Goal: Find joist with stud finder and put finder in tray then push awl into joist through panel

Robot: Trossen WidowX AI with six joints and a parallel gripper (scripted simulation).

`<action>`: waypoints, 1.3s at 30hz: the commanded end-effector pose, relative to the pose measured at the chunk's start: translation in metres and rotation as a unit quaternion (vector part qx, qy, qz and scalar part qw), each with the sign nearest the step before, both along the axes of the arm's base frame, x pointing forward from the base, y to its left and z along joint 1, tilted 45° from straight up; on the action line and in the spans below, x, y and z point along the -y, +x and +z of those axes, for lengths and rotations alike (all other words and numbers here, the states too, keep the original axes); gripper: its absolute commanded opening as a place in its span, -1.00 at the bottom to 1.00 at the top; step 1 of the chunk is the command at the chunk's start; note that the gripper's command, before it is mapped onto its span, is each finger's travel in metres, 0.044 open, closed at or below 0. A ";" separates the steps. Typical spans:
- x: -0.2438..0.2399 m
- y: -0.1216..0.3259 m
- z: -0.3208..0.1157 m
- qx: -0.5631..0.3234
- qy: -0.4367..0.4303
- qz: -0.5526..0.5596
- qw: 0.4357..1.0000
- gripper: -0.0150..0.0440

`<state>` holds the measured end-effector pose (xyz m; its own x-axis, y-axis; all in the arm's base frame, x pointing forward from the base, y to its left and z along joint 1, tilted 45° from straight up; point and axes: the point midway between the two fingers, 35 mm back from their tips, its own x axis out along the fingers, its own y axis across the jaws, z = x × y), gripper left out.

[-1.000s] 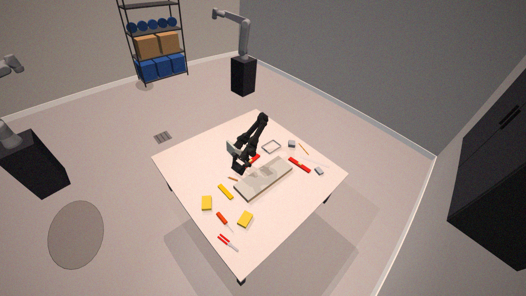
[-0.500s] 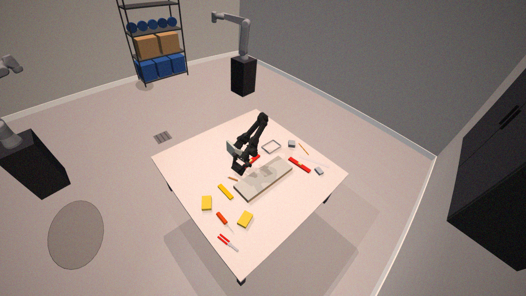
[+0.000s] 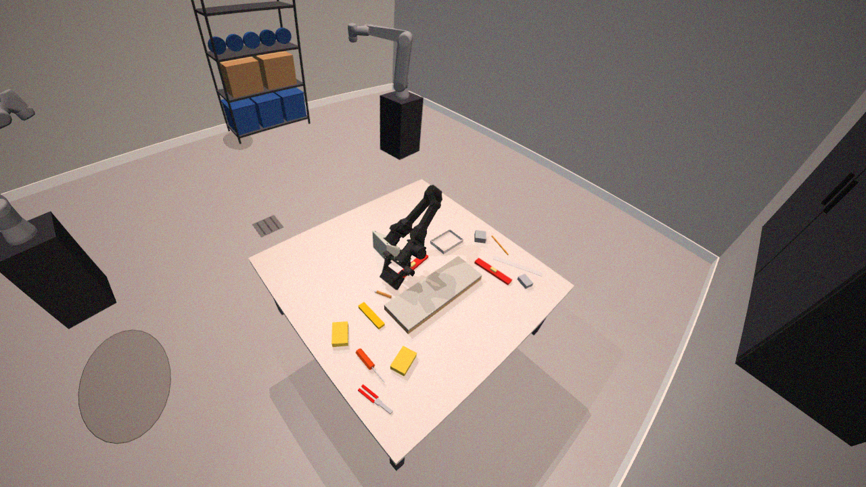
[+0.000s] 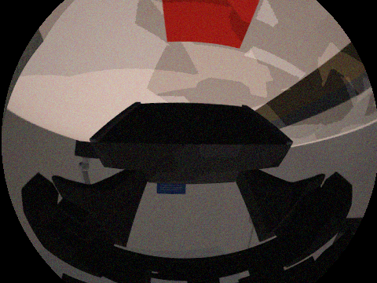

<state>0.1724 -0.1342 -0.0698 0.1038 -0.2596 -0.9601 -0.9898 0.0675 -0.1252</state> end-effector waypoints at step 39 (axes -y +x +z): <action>0.004 0.003 0.000 0.008 -0.057 -0.010 0.998 -0.49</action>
<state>0.1754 -0.1388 -0.0681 0.1152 -0.3604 -0.9256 -0.9870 0.0639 -0.1478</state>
